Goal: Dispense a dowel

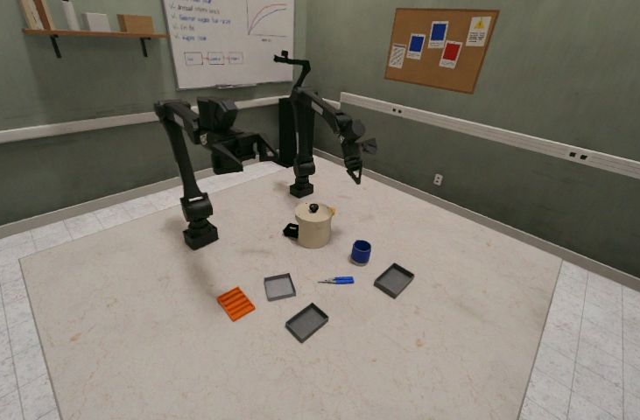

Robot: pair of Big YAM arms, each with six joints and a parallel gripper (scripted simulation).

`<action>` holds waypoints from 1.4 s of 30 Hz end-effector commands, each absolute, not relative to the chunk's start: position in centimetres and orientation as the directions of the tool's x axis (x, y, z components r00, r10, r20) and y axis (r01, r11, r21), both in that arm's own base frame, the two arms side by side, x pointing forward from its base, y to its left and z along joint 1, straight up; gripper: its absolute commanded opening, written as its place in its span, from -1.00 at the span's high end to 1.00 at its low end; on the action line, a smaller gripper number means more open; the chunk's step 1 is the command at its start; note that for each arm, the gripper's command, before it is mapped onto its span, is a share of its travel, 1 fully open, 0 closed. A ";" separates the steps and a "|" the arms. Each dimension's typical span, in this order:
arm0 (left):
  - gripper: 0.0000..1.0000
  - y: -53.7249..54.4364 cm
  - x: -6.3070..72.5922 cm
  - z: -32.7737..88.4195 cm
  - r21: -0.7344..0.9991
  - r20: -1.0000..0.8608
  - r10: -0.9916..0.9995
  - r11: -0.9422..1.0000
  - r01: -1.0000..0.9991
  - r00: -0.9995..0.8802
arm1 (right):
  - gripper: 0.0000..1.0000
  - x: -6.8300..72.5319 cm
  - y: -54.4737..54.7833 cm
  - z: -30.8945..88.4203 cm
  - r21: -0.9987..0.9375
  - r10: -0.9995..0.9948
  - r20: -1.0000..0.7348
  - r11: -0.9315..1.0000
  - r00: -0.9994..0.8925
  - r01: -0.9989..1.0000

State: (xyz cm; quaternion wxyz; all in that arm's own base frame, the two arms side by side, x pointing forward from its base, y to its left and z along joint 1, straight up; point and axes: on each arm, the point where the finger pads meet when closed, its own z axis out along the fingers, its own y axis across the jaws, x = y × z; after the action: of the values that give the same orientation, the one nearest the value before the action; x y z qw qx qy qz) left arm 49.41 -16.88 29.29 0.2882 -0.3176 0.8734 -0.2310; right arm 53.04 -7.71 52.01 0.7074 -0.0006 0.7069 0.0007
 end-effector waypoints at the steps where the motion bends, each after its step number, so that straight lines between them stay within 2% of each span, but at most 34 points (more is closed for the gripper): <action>1: -0.39 -15.9 50.4 31.8 -0.600 -0.454 -0.633 0.738 -0.310 -0.628 | -1.00 52.2 -6.7 53.6 -0.019 -0.018 -0.999 1.000 0.050 -0.011; 3: -0.39 -17.0 50.7 29.3 -0.577 -0.429 -0.619 0.748 -0.327 -0.658 | -1.00 52.0 -7.9 56.4 -0.021 -0.022 -0.996 1.000 0.085 0.014; 6: -0.39 -14.4 51.0 33.8 -0.605 -0.516 -0.620 0.752 -0.260 -0.591 | -1.00 52.2 -6.1 53.1 -0.022 -0.021 -0.999 1.000 0.045 -0.014; 17: -0.39 -10.6 52.8 37.9 -0.501 -0.745 -0.469 0.863 -0.068 -0.475 | -1.00 52.0 -4.3 52.7 -0.020 -0.019 -0.999 1.000 0.049 -0.011; 20: -0.39 -11.6 53.6 35.6 -0.492 -0.726 -0.458 0.867 -0.077 -0.513 | -1.00 51.9 -5.4 55.6 -0.017 -0.018 -0.996 1.000 0.087 0.012; 22: -0.39 -9.9 52.9 38.8 -0.487 -0.771 -0.456 0.872 -0.051 -0.444 | -1.00 51.8 -4.1 54.9 -0.025 -0.024 -0.996 1.000 0.086 -0.007; 23: -0.39 -9.0 52.9 40.3 -0.468 -0.801 -0.440 0.883 -0.035 -0.407 | -1.00 51.9 -3.6 52.2 -0.020 -0.019 -0.999 1.000 0.044 -0.015; 34: -0.39 -4.9 53.2 44.7 -0.251 -0.949 -0.235 0.967 0.048 -0.212 | -1.00 51.6 -1.8 51.8 -0.016 -0.015 -0.999 1.000 0.049 -0.011; 37: -0.39 -5.7 54.3 42.4 -0.251 -0.939 -0.231 0.967 0.050 -0.256 | -1.00 51.6 -2.9 54.7 -0.011 -0.012 -0.996 1.000 0.087 0.011; 42: -0.39 -2.6 52.4 48.1 -0.137 -0.987 -0.132 0.990 0.045 -0.091 | -1.00 51.5 -1.0 51.4 -0.016 -0.016 -0.999 1.000 0.049 -0.012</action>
State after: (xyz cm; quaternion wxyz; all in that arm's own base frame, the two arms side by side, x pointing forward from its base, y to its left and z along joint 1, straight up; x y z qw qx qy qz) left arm 53.30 -4.49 43.53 0.6217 -0.0604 0.7744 -0.1012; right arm 52.30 -2.13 50.01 0.7078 0.0015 0.7064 -0.0015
